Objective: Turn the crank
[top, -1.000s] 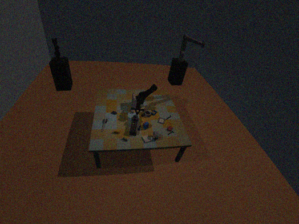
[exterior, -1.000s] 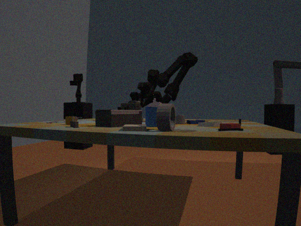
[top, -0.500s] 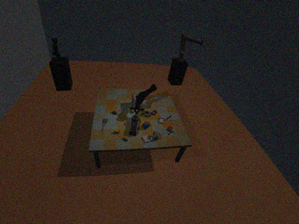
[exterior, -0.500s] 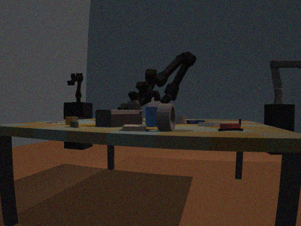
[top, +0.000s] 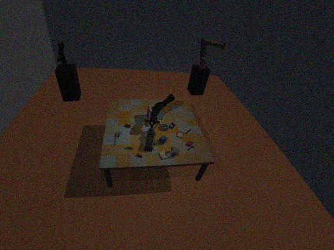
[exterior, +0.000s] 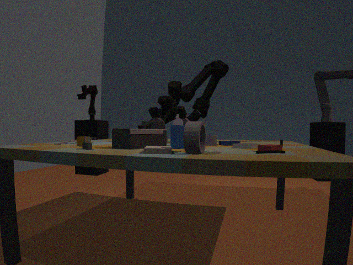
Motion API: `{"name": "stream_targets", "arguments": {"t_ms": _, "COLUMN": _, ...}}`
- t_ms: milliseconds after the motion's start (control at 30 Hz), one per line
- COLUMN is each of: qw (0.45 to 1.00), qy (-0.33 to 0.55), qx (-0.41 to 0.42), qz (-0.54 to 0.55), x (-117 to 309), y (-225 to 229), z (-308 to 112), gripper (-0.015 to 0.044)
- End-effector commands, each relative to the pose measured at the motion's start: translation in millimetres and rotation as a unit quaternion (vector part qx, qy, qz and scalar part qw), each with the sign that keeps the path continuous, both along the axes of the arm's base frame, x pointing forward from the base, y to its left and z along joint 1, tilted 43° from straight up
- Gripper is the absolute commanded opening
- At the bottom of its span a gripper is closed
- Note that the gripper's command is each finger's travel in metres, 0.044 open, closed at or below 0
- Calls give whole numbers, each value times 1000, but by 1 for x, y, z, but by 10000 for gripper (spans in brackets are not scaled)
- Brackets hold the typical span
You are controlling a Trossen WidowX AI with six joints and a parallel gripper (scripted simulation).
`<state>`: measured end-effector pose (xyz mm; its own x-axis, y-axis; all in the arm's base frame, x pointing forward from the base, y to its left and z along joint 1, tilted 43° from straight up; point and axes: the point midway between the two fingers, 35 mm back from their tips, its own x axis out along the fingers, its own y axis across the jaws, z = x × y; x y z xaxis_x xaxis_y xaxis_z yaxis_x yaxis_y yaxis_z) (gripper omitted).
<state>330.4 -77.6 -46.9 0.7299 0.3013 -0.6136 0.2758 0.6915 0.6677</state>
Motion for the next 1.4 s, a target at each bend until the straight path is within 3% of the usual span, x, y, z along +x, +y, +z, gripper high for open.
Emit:
{"name": "stream_targets", "arguments": {"t_ms": 0, "qw": 1000, "qy": 8, "qx": -4, "qz": -9, "x": -3, "y": -6, "z": -7, "gripper": 0}}
{"name": "stream_targets", "arguments": {"t_ms": 1367, "qw": 1000, "qy": 8, "qx": -3, "qz": -9, "x": -3, "y": 14, "z": -49, "gripper": 0}}
